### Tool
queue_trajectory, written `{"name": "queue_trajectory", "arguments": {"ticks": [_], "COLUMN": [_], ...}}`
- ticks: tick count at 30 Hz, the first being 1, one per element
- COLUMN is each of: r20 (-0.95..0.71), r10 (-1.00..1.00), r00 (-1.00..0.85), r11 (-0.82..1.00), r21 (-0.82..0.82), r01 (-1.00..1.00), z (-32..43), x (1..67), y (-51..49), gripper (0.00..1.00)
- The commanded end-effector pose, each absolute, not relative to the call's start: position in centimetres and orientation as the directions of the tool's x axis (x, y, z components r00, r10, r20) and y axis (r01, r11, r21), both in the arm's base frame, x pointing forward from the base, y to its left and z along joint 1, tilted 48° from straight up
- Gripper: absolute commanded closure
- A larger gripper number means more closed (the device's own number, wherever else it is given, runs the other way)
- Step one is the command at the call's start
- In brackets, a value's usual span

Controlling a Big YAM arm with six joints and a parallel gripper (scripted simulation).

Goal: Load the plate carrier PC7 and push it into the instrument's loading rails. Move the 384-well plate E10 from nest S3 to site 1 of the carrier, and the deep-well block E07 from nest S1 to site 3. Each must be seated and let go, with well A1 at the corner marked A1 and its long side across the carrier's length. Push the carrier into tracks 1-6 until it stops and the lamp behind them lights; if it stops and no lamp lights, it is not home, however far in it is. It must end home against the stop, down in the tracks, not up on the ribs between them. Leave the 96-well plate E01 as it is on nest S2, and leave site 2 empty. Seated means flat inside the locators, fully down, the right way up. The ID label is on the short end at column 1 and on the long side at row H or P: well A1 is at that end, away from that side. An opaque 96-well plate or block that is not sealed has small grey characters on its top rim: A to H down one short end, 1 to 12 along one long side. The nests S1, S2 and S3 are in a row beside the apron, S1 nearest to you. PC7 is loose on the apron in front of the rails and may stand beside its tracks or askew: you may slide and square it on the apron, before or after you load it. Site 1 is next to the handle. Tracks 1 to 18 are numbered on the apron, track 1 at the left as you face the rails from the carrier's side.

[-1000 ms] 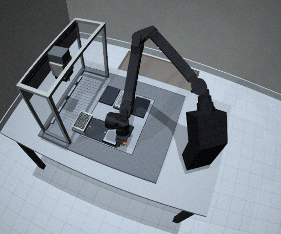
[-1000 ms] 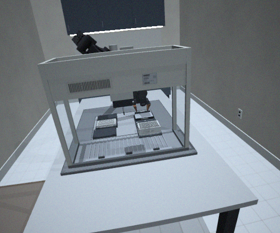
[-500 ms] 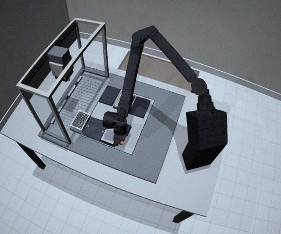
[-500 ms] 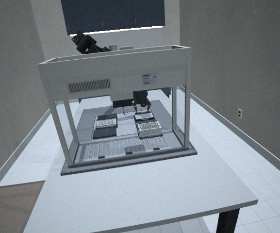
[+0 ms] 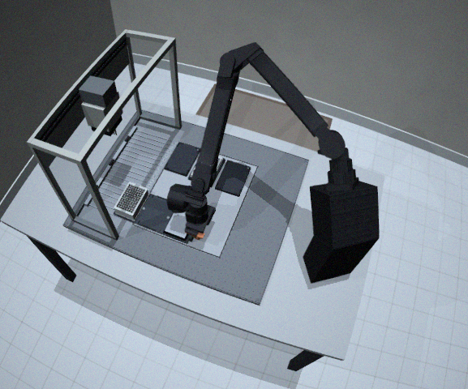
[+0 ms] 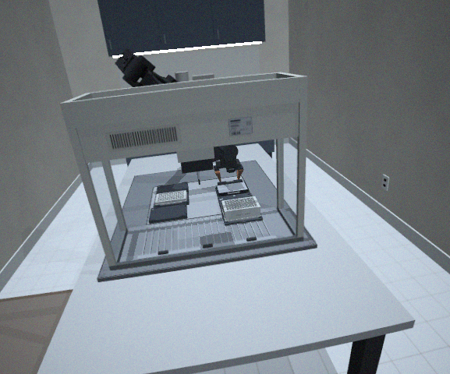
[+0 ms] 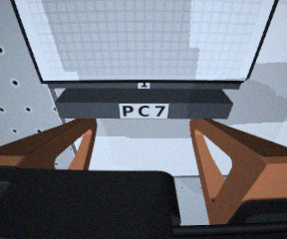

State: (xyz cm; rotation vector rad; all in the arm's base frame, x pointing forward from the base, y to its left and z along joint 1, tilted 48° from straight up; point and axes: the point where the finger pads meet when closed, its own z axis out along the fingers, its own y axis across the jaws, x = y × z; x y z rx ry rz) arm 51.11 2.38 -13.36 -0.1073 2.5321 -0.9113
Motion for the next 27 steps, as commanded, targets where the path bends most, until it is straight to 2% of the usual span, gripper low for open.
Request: {"name": "queue_trajectory", "arguments": {"ticks": [1, 27], "r20": [-0.448, -0.428], "r10": [-0.234, -0.236], "r00": [-0.863, -0.872], "r11": [0.791, 0.786], "r21": [-0.604, -0.611], "r01": [0.098, 0.087], "z": [-10.8, -10.2], "x": [54.1, 55.9], "y": [4.1, 4.3], "gripper": [0.2, 0.2]}}
